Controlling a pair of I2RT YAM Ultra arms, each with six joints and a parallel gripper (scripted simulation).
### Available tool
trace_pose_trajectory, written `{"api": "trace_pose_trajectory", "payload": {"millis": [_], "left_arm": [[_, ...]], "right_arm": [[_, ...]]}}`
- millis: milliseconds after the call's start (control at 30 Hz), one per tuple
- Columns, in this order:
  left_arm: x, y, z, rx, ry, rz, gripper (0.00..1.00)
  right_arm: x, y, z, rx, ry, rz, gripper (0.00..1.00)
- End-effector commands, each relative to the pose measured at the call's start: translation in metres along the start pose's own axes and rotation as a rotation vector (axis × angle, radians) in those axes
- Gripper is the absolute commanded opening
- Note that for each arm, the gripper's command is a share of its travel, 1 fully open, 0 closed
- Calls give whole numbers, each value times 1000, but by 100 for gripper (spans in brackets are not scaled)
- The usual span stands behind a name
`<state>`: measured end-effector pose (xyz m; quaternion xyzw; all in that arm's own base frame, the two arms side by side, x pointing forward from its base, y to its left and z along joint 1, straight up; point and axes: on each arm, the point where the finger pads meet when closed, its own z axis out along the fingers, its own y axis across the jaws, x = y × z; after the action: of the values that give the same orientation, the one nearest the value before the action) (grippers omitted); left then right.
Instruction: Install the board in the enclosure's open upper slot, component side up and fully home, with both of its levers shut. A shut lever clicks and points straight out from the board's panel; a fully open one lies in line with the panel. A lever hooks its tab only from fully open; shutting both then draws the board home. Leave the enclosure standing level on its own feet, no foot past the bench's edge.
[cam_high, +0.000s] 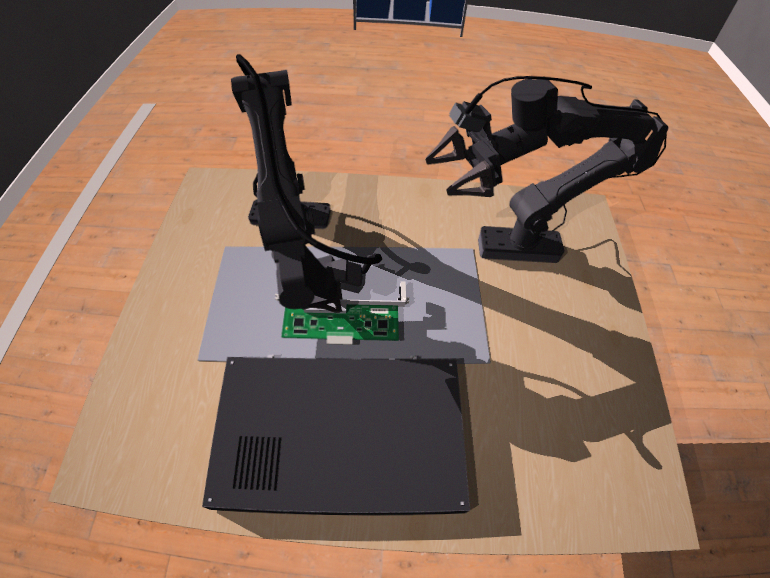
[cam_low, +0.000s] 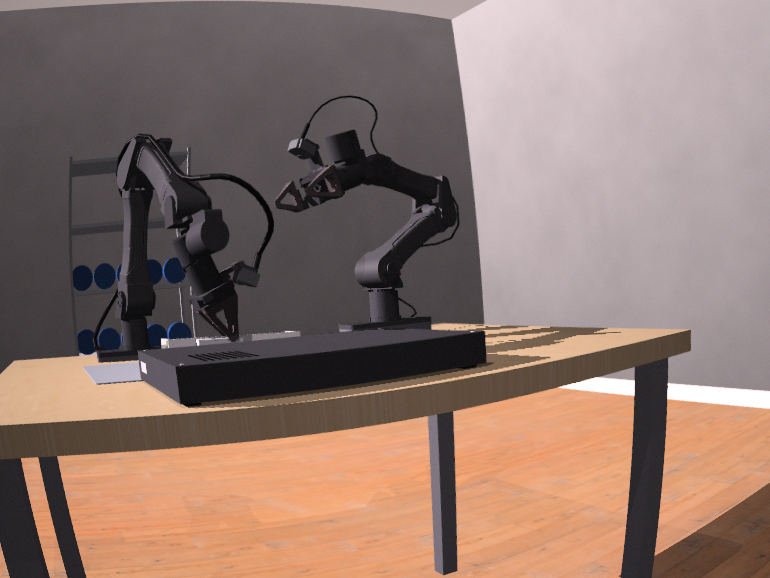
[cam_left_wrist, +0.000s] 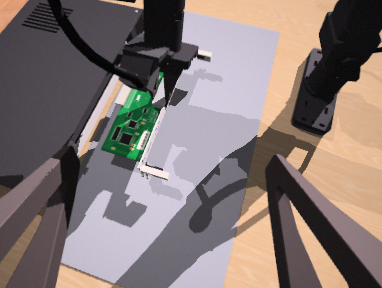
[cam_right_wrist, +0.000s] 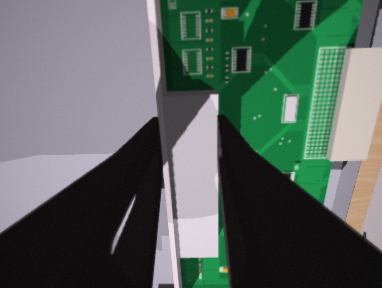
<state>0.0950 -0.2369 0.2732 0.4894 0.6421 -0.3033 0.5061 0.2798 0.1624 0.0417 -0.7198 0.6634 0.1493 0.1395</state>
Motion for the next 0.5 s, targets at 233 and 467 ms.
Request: {"api": "trace_pose_trajectory", "payload": {"millis": [233,467], "left_arm": [[-15,1,-11,-5,-45,-5,100],[-15,1,-11,-5,-45,-5,100]], "right_arm": [[-18,-15,-13,12,-28,-7,18],[-22,-32,-13,64,-58,-50,18]]}}
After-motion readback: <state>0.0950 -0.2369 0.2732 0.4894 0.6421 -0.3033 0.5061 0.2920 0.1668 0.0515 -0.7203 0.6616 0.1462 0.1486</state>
